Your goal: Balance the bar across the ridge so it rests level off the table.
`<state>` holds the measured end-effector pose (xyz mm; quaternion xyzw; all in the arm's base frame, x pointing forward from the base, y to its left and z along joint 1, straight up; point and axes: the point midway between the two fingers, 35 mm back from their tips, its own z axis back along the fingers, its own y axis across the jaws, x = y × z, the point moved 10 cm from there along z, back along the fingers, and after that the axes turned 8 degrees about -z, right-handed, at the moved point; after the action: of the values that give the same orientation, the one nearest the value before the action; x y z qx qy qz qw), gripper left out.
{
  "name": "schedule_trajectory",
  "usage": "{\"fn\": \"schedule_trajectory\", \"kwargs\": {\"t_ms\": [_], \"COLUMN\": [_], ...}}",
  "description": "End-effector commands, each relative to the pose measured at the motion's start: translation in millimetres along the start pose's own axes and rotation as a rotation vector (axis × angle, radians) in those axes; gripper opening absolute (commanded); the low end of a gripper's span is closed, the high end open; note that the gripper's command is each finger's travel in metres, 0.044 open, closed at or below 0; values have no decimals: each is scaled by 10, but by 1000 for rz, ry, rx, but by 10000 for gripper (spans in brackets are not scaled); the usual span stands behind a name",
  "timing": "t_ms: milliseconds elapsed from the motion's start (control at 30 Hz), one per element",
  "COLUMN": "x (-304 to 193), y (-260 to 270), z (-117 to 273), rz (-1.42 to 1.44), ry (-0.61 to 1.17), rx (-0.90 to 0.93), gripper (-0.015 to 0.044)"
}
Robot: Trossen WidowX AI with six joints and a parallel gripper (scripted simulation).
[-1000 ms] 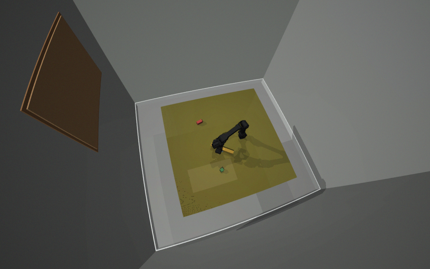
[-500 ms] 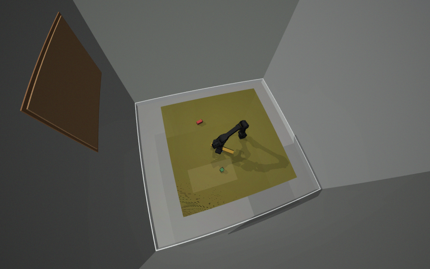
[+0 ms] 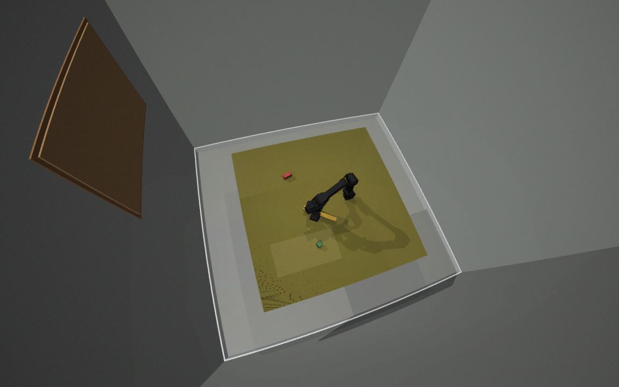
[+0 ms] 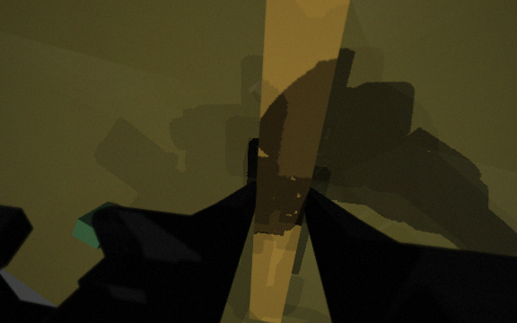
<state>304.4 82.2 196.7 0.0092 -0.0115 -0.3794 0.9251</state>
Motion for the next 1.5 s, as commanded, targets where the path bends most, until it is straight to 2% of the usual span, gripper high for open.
{"fn": "schedule_trajectory", "kwargs": {"t_ms": [0, 1467], "x": [1, -2], "y": [3, -3], "z": [-4, -41], "rz": [-3, -3], "ry": [-1, -1], "rx": [1, 1], "gripper": [0, 0]}}
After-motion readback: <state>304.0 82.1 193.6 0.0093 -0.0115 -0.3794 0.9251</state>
